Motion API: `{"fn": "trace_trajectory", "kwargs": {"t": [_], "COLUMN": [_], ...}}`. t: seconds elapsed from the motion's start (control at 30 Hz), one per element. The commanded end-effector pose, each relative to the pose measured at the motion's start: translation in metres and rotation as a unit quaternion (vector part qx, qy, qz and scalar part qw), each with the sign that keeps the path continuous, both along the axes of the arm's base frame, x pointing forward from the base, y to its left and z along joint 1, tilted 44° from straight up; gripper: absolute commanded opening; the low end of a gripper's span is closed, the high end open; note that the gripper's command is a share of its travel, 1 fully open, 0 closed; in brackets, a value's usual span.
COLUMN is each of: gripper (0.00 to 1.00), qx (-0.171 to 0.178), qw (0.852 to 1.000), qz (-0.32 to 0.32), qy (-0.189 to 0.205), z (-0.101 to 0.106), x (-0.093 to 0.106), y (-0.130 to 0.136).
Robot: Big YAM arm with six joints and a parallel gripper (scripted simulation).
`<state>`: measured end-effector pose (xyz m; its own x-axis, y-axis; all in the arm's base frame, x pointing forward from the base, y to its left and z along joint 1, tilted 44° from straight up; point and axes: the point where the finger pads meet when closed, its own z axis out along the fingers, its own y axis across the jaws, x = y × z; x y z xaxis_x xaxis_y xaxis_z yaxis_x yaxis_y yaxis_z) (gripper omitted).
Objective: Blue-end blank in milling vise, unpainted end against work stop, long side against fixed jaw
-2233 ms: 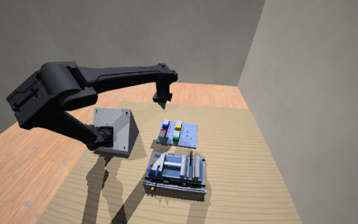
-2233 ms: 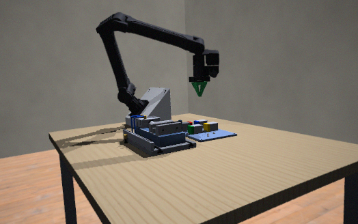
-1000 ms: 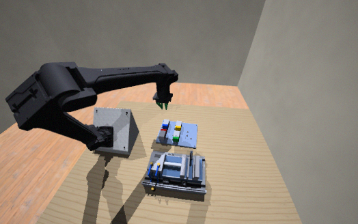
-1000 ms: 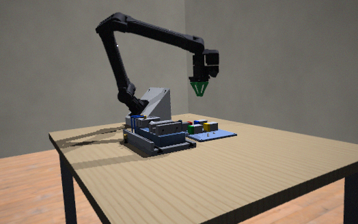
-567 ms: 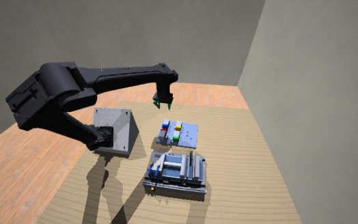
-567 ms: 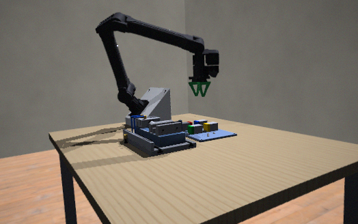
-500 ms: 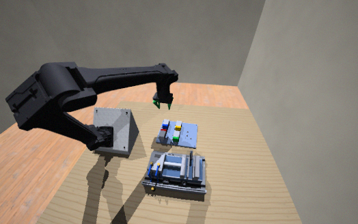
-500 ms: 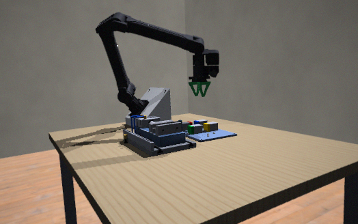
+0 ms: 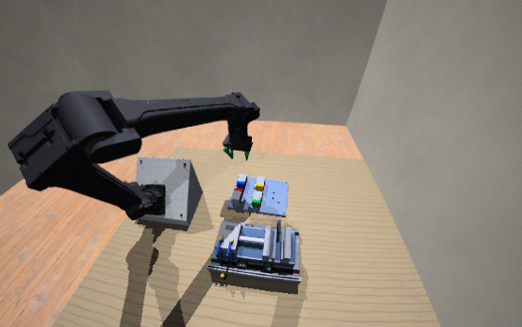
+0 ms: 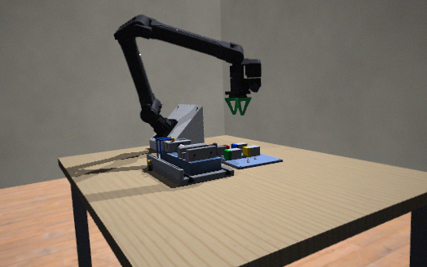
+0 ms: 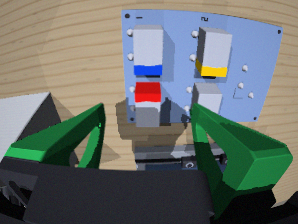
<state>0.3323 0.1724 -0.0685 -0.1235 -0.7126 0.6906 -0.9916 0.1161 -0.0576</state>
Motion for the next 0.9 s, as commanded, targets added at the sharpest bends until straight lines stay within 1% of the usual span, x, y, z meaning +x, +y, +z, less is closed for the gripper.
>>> {"fn": "trace_trajectory", "kwargs": {"t": [0.0, 0.13, 0.3, 0.4, 0.43, 0.5, 0.87], "gripper": [0.64, 0.64, 0.64, 0.64, 0.64, 0.64, 0.64], "qx": [0.002, 0.001, -0.002, -0.002, 0.008, -0.002, -0.003], "qw": [1.000, 1.000, 1.000, 1.000, 1.000, 1.000, 1.000], "qz": [-0.005, -0.006, -0.008, -0.006, -0.005, -0.003, -0.003], "qy": [-0.007, -0.006, 0.000, 0.001, -0.010, 0.004, 0.004], "z": [-0.001, -0.002, -0.008, -0.009, -0.006, -0.012, -0.032], "x": [0.008, 0.007, 0.002, 0.002, 0.015, 0.002, 0.000], "y": [0.006, 0.005, -0.007, -0.008, 0.002, -0.011, -0.031]}}
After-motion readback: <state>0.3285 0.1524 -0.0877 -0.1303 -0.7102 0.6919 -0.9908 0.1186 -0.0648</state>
